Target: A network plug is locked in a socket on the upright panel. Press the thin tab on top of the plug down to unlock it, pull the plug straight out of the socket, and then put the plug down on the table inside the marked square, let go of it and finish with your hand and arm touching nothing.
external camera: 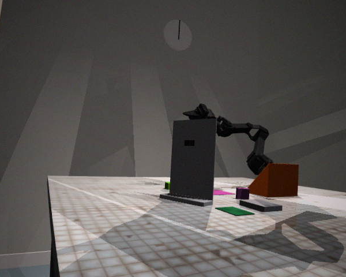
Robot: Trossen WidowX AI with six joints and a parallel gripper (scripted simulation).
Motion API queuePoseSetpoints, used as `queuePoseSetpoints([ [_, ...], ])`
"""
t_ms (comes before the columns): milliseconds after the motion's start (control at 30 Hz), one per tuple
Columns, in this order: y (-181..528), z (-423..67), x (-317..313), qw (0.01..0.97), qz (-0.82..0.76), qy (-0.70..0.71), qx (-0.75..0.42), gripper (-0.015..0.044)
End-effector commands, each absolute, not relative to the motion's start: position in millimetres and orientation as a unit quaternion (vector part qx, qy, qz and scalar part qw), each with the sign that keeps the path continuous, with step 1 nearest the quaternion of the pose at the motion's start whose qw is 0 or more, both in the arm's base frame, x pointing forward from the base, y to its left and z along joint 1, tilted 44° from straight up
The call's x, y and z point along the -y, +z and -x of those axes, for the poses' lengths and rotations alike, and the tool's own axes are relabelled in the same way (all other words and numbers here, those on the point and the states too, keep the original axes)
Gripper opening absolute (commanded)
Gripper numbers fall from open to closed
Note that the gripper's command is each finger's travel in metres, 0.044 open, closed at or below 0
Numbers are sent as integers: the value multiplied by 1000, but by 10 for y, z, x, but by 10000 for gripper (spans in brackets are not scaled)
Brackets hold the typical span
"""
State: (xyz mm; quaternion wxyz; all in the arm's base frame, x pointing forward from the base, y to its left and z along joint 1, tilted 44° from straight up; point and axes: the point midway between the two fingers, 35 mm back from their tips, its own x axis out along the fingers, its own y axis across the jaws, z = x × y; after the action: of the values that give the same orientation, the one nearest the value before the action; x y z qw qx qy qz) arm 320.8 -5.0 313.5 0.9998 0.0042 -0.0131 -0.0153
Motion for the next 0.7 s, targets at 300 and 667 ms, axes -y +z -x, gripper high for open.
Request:
queuePoseSetpoints([
  [300,2179,-3296,-223,979,-157,64,-111,156],
  [667,1070,-2979,-561,879,-365,106,-289,156],
])
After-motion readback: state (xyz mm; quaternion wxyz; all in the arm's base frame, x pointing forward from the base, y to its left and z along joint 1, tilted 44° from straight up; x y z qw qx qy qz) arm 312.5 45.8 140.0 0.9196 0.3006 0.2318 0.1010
